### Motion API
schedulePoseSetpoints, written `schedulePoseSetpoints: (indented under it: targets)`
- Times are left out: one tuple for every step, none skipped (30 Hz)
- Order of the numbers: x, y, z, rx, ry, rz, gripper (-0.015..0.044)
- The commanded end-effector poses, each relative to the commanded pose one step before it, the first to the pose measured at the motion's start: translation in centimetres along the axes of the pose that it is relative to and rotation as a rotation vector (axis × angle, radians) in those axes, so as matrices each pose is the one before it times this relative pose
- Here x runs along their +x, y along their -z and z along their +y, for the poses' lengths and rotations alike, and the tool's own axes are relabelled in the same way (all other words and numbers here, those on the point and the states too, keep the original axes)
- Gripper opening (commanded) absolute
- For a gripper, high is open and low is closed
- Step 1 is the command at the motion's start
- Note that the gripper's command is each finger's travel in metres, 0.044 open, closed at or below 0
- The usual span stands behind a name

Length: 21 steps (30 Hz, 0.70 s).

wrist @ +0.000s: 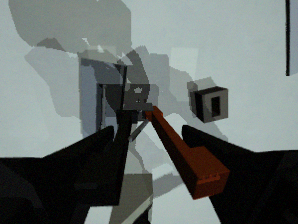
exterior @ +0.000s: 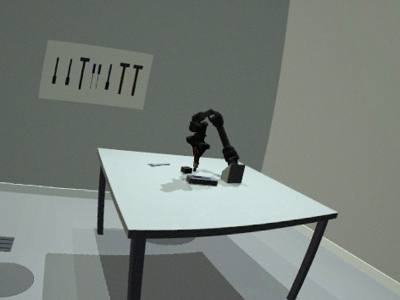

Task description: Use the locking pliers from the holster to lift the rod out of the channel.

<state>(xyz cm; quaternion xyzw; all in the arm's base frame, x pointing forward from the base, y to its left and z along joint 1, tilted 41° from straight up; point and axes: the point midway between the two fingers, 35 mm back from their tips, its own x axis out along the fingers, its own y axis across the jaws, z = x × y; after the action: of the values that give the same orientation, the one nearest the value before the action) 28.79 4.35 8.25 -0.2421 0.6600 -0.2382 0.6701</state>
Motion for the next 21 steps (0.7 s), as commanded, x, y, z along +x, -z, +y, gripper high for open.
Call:
schedulePoseSetpoints:
  targets:
    - [0.017, 0.231, 1.142, 0.0162, -0.00256, 0.00268, 0.0317]
    - [0.004, 0.046, 0.205, 0.0039, 0.0003, 0.00016, 0.0317]
    - [0.004, 0.048, 0.204, 0.0039, 0.00032, 0.00016, 0.0317]
    - [0.004, 0.051, 0.204, 0.0039, 0.00034, 0.00015, 0.0317]
    - [0.004, 0.053, 0.203, 0.0039, 0.00037, 0.00015, 0.0317]
    - [0.005, 0.055, 0.202, 0.004, 0.00039, 0.00015, 0.0317]
    - [0.005, 0.057, 0.201, 0.004, 0.00041, 0.00014, 0.0317]
    - [0.005, 0.059, 0.201, 0.004, 0.00043, 0.00014, 0.0317]
    - [0.006, 0.062, 0.2, 0.004, 0.00046, 0.00013, 0.0317]
    - [0.006, 0.064, 0.199, 0.004, 0.00048, 0.00013, 0.0317]
    - [0.006, 0.066, 0.198, 0.004, 0.0005, 0.00012, 0.0317]
    - [0.006, 0.068, 0.197, 0.004, 0.00052, 0.00012, 0.0317]
    - [0.007, 0.07, 0.196, 0.004, 0.00055, 0.00011, 0.0317]
    - [0.007, 0.072, 0.195, 0.004, 0.00057, 0.0001, 0.0317]
    - [0.007, 0.074, 0.194, 0.004, 0.00059, 0.0001, 0.0317]
    - [0.007, 0.076, 0.193, 0.004, 0.00061, 0.00009, 0.0317]
    - [0.008, 0.078, 0.192, 0.004, 0.00063, 0.00008, 0.0317]
    - [0.008, 0.08, 0.191, 0.004, 0.00065, 0.00007, 0.0317]
    - [0.008, 0.082, 0.19, 0.004, 0.00068, 0.00006, 0.0317]
    - [0.009, 0.084, 0.189, 0.004, 0.0007, 0.00006, 0.0317]
    - [0.009, 0.086, 0.188, 0.004, 0.00072, 0.00005, 0.0317]
